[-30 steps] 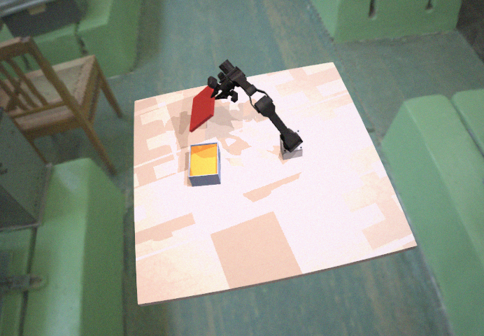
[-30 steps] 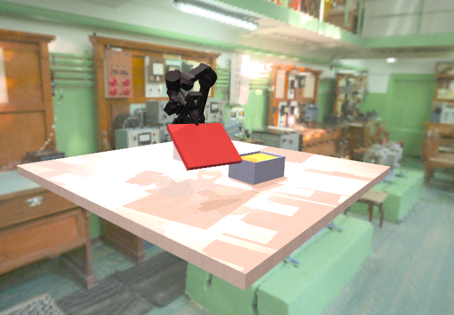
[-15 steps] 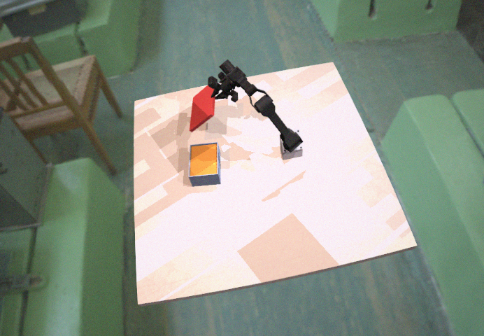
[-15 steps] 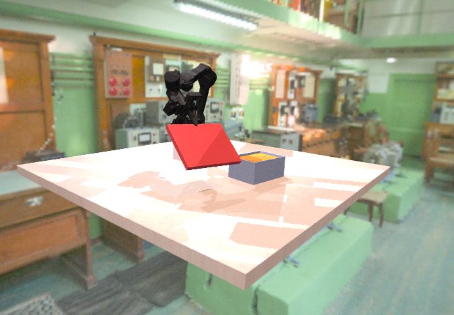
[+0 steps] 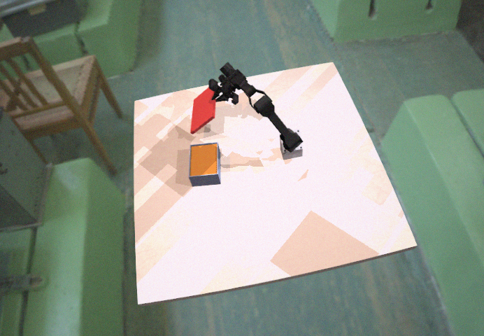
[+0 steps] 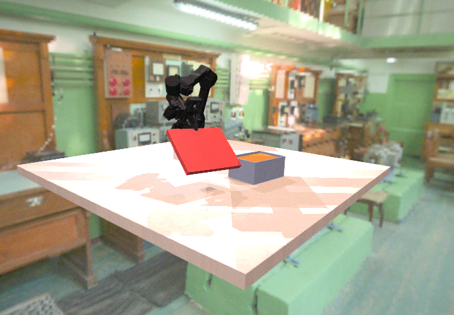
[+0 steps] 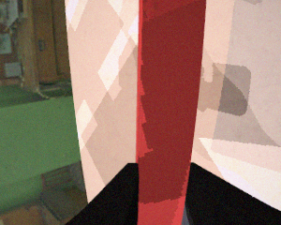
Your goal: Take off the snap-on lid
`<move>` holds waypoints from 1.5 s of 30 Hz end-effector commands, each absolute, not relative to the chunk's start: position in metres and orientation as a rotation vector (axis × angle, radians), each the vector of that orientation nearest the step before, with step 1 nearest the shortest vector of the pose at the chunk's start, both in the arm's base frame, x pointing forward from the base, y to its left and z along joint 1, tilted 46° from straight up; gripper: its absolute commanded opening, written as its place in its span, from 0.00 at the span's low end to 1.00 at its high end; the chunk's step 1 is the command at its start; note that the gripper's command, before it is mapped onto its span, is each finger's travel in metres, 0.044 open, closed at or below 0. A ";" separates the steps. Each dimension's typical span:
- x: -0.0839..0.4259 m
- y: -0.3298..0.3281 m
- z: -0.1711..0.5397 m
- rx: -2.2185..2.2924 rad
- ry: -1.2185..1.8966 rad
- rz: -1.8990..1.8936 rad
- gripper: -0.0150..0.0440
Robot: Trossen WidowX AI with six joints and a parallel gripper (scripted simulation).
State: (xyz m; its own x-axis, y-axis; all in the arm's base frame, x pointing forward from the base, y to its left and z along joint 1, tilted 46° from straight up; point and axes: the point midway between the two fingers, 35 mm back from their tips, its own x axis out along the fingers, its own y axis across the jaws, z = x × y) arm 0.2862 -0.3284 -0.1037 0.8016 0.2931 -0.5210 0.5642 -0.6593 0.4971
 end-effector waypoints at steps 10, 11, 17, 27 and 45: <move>0.288 -0.322 -0.110 2.321 0.623 -0.520 0.25; 0.288 -0.321 -0.111 2.321 0.623 -0.520 0.25; 0.288 -0.318 -0.114 2.321 0.623 -0.520 0.25; 0.289 -0.312 -0.120 2.321 0.623 -0.520 0.25; 0.290 -0.302 -0.130 2.321 0.623 -0.520 0.25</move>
